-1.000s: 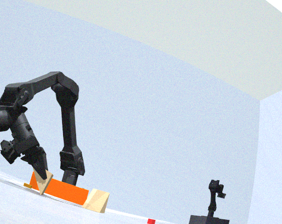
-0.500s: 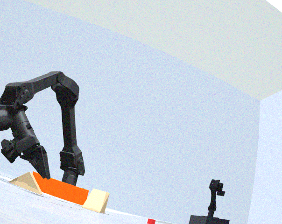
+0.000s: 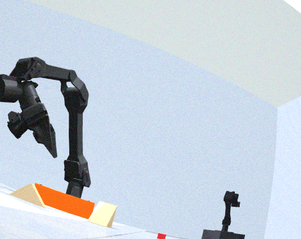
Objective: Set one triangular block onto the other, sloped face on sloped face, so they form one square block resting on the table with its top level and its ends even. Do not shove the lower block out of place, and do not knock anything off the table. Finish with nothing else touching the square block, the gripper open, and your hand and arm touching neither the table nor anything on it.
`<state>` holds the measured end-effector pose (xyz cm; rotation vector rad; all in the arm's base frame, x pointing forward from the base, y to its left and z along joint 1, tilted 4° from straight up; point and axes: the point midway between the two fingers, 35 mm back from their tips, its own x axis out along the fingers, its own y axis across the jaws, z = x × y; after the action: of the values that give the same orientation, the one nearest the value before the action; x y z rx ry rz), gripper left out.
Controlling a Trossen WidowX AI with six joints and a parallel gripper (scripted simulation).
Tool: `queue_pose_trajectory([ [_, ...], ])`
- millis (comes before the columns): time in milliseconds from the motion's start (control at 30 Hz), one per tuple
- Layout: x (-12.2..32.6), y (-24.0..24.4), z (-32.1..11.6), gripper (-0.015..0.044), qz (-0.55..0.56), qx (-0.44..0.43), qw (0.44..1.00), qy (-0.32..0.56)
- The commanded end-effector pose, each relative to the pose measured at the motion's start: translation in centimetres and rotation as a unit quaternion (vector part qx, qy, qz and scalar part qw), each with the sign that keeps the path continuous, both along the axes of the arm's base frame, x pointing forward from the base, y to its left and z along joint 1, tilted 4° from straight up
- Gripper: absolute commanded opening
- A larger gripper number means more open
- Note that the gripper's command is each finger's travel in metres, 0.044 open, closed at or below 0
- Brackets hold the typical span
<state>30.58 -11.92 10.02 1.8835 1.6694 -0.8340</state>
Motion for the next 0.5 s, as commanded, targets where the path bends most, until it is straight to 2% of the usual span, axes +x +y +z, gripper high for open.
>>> queue_pose_trajectory([
  [0,-0.8,-5.7,-2.6,0.044,-0.015,-0.013,1.0,-0.008],
  [133,-2.0,-9.6,-4.6,0.044,-0.021,-0.022,0.999,-0.016],
  [467,-1.8,-8.9,-5.5,0.044,-0.016,-0.021,1.0,-0.014],
])
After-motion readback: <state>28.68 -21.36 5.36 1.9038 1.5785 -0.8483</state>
